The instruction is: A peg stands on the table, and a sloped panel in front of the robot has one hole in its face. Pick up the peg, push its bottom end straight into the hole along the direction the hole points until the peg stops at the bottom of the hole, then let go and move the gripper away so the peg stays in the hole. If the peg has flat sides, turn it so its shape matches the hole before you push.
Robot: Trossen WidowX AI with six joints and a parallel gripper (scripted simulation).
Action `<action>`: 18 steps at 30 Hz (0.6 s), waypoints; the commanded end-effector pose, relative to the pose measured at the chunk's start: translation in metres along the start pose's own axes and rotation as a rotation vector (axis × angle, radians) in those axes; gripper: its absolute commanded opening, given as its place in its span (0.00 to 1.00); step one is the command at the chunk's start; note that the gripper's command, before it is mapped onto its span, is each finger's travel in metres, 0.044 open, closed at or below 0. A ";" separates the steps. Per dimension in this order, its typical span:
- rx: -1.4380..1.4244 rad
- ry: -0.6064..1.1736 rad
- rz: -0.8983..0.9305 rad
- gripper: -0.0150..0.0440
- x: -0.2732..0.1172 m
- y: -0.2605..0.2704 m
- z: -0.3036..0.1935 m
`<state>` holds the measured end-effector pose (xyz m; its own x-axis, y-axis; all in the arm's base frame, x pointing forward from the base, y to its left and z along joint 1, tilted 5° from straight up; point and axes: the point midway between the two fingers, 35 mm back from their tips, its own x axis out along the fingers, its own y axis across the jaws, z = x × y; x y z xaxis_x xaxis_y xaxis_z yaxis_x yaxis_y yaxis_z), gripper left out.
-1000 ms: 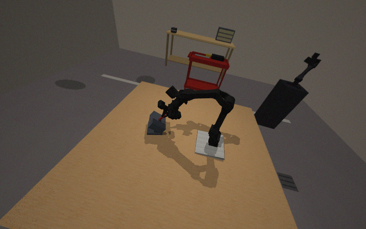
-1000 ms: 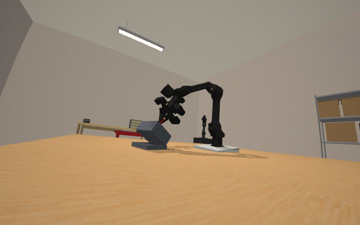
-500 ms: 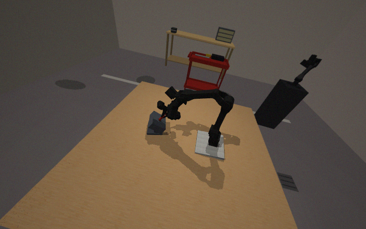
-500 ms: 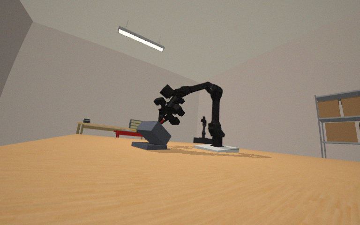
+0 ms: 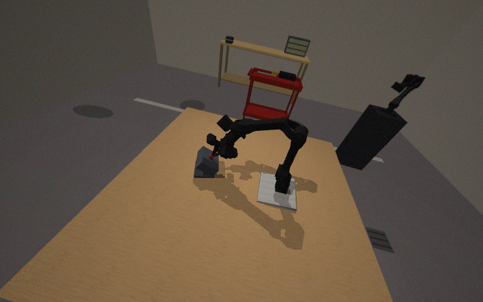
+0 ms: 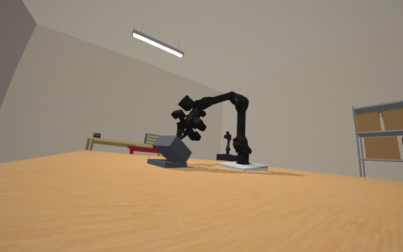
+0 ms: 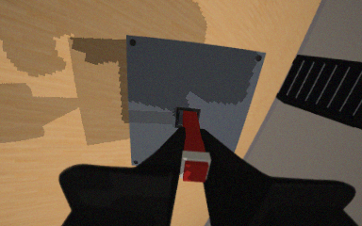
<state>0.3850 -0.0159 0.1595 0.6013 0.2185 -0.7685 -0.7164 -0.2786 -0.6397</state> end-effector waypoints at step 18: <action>0.005 0.001 -0.003 0.25 0.009 0.001 0.000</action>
<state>0.3889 -0.0143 0.1538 0.6026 0.2195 -0.7673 -0.7150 -0.2788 -0.6412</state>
